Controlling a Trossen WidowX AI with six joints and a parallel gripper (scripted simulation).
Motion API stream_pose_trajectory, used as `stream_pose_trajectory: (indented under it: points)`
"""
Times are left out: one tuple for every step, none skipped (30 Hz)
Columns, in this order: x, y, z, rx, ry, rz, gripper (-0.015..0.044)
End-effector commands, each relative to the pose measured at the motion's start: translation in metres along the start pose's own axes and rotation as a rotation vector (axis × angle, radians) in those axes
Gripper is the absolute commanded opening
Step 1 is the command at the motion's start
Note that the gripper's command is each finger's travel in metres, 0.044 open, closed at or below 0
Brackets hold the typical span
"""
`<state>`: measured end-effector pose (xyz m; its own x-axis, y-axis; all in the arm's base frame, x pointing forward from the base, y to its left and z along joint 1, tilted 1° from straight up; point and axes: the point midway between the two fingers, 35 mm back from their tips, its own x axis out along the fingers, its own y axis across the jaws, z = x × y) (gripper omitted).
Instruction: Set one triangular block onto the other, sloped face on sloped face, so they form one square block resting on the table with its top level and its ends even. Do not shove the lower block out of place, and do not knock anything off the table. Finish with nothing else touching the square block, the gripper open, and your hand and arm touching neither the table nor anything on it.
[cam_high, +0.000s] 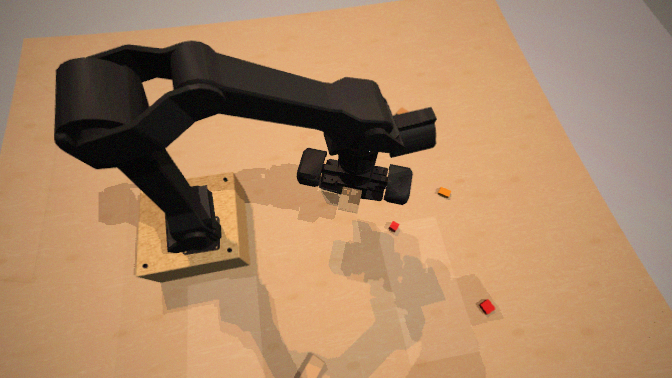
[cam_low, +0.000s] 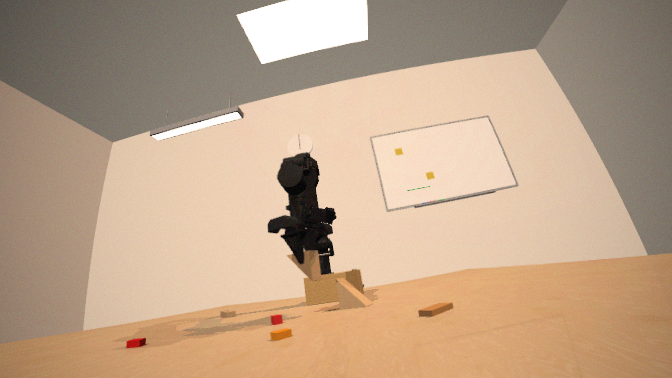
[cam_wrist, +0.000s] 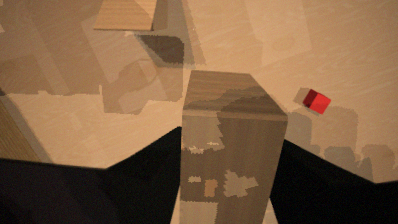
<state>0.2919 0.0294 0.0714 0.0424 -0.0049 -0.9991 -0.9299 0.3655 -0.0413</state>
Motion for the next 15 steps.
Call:
stream_pose_trajectory:
  points:
    - [-0.007,0.001,0.018,-0.002,0.002,-0.006,0.0000]
    - [-0.009,0.002,0.022,-0.002,0.001,-0.006,0.0000]
    - [-0.010,0.003,0.026,-0.002,0.001,-0.006,0.0000]
    - [-0.012,0.004,0.031,-0.002,0.001,-0.006,0.0000]
    - [-0.013,0.005,0.035,-0.002,0.000,-0.005,0.0000]
    - [-0.015,0.006,0.039,-0.002,0.000,-0.005,0.0000]
    - [-0.017,0.007,0.043,-0.002,-0.001,-0.005,0.0000]
    - [-0.018,0.008,0.048,-0.002,-0.001,-0.005,0.0000]
    - [-0.020,0.010,0.052,-0.002,-0.001,-0.005,0.0000]
    - [-0.021,0.011,0.056,-0.002,-0.002,-0.005,0.0000]
    - [-0.023,0.013,0.061,-0.002,-0.002,-0.004,0.0000]
    - [-0.024,0.014,0.065,-0.002,-0.002,-0.004,0.0000]
    - [-0.026,0.016,0.069,-0.002,-0.003,-0.004,0.0000]
    - [-0.027,0.018,0.073,-0.002,-0.003,-0.004,0.0000]
    - [-0.029,0.020,0.077,-0.002,-0.004,-0.004,0.0000]
